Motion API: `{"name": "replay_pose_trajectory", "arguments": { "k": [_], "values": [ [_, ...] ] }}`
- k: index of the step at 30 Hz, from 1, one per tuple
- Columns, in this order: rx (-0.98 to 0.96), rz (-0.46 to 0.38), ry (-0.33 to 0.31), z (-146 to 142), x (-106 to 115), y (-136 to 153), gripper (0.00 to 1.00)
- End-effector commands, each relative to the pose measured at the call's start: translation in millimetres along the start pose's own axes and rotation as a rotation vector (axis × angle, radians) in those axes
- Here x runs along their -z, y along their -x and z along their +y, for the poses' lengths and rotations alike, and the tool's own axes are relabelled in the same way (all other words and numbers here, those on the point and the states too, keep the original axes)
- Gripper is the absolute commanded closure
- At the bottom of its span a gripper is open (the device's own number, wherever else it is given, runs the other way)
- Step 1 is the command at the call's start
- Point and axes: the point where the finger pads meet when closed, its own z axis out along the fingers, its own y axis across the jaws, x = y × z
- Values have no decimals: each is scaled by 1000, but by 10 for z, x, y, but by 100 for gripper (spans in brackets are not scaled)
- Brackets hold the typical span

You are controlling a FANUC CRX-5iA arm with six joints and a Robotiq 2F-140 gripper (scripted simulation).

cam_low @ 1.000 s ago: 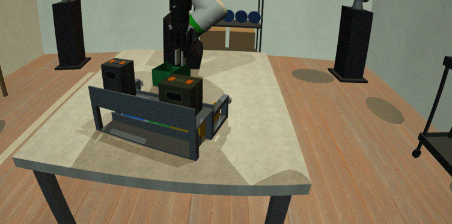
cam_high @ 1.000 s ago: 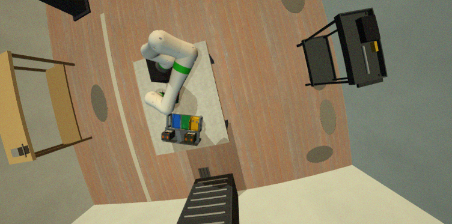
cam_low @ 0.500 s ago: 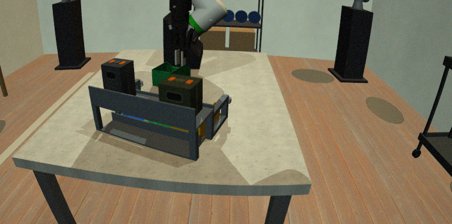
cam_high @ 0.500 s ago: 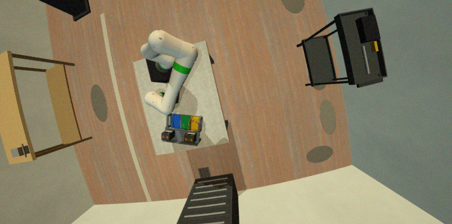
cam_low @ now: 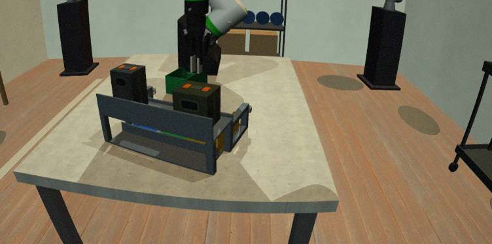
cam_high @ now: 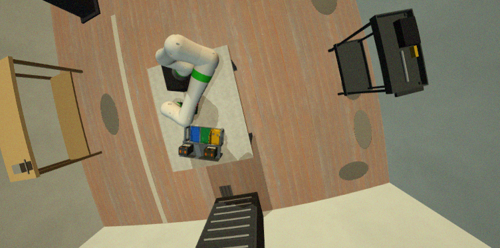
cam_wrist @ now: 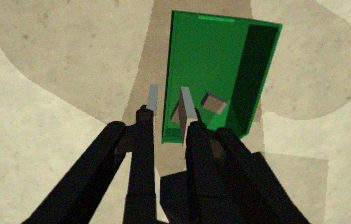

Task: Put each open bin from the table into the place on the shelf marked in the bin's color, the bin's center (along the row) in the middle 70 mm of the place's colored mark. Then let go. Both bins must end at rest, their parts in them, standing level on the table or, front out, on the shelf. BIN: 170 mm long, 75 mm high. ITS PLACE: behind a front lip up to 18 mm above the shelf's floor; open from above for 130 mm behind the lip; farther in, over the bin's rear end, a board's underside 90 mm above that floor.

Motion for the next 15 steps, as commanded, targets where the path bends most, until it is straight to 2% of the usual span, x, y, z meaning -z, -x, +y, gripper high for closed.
{"name": "replay_pose_trajectory", "arguments": {
  "k": [1,15],
  "values": [
    [0,0,0,1,-27,-2,85],
    [0,0,0,1,-186,-2,85]
  ]
}}
